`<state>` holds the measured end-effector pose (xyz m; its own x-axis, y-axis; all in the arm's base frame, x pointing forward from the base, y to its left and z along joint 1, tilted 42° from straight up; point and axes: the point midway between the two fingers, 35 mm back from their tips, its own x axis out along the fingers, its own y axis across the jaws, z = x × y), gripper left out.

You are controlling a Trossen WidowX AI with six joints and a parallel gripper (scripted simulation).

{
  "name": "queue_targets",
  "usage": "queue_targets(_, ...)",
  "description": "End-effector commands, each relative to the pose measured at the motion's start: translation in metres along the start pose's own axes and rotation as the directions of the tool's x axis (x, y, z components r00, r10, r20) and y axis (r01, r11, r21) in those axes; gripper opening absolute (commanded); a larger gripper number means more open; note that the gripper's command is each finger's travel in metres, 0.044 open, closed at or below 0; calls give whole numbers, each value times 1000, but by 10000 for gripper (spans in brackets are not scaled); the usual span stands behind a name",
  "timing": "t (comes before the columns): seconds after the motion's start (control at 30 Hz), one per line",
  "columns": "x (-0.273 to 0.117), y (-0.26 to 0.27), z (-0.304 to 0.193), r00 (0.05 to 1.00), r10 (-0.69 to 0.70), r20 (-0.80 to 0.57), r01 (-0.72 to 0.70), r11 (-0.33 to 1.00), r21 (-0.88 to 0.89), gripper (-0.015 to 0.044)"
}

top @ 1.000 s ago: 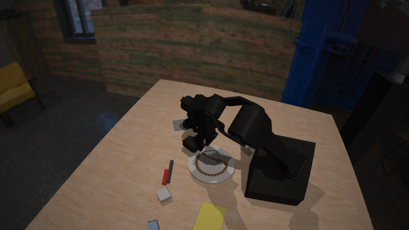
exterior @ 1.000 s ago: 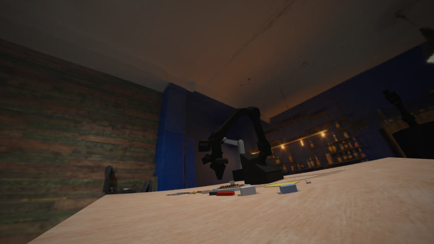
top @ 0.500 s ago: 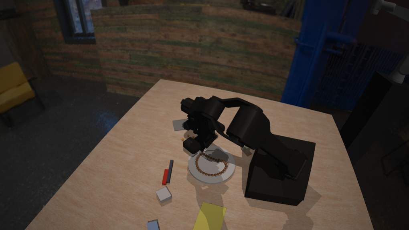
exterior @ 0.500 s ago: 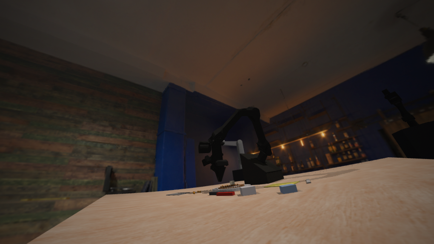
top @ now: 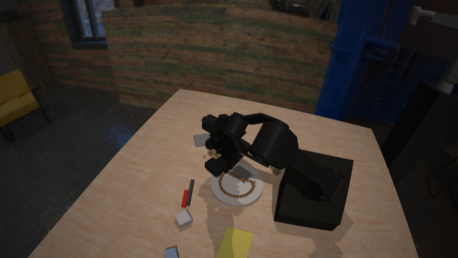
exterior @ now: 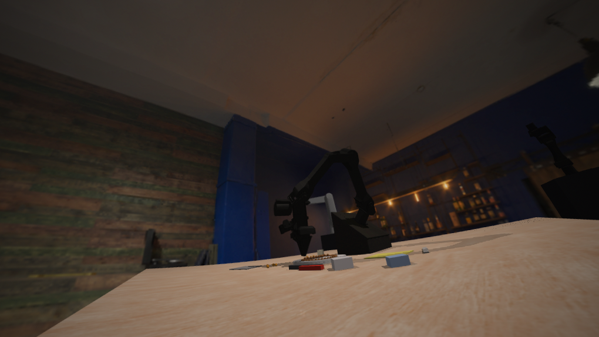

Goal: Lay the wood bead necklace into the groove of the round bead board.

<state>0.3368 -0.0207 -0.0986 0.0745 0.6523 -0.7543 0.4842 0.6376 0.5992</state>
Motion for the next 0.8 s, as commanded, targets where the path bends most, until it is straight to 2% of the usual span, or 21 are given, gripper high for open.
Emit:
queue_targets(0.0,10,0,-4,1000,2,-13,-2,1000,10,120)
queue_targets(0.27,13,0,-4,1000,2,-13,-2,1000,10,120)
queue_targets(0.43,10,-1,-3,1000,-1,-9,1,1000,5,0)
queue_targets(0.77,10,-1,-3,1000,-1,-9,1,1000,5,0)
